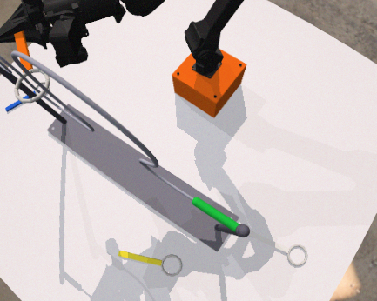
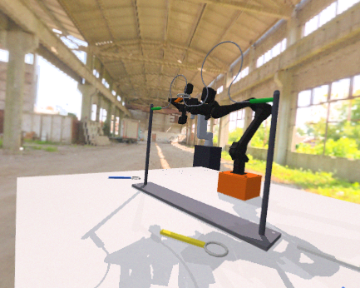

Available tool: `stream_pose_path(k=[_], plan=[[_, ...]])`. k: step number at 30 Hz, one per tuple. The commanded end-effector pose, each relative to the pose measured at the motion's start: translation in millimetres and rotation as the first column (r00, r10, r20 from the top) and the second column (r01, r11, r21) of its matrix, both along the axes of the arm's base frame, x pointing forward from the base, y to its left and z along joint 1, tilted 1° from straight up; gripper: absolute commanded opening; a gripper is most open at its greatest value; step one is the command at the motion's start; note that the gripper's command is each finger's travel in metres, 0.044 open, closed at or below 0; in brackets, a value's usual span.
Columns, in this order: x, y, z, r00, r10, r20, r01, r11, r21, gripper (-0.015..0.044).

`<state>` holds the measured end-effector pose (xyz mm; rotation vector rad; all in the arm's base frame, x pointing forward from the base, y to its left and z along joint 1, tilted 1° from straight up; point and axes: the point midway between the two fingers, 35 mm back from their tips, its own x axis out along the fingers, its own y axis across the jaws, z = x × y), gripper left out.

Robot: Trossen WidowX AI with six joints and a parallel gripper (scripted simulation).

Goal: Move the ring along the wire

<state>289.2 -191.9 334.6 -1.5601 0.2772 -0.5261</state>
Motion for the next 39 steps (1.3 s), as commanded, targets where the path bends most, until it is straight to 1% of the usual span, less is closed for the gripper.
stream_pose_path(k=[1, 12, 21, 28, 39], plan=[[0, 0, -19, 1.000, -0.001, -0.007, 0.002, 0.995, 0.103, -0.0150], [1, 7, -51, 1.000, 0.006, -0.007, -0.003, 0.948, 0.318, -0.0150], [2, 17, -76, 1.000, 0.011, -0.007, -0.007, 0.878, 0.479, -0.0150], [2, 29, -94, 1.000, 0.016, -0.006, -0.009, 0.801, 0.599, -0.0150], [3, 53, -119, 1.000, 0.023, -0.003, -0.013, 0.641, 0.767, -0.0150]])
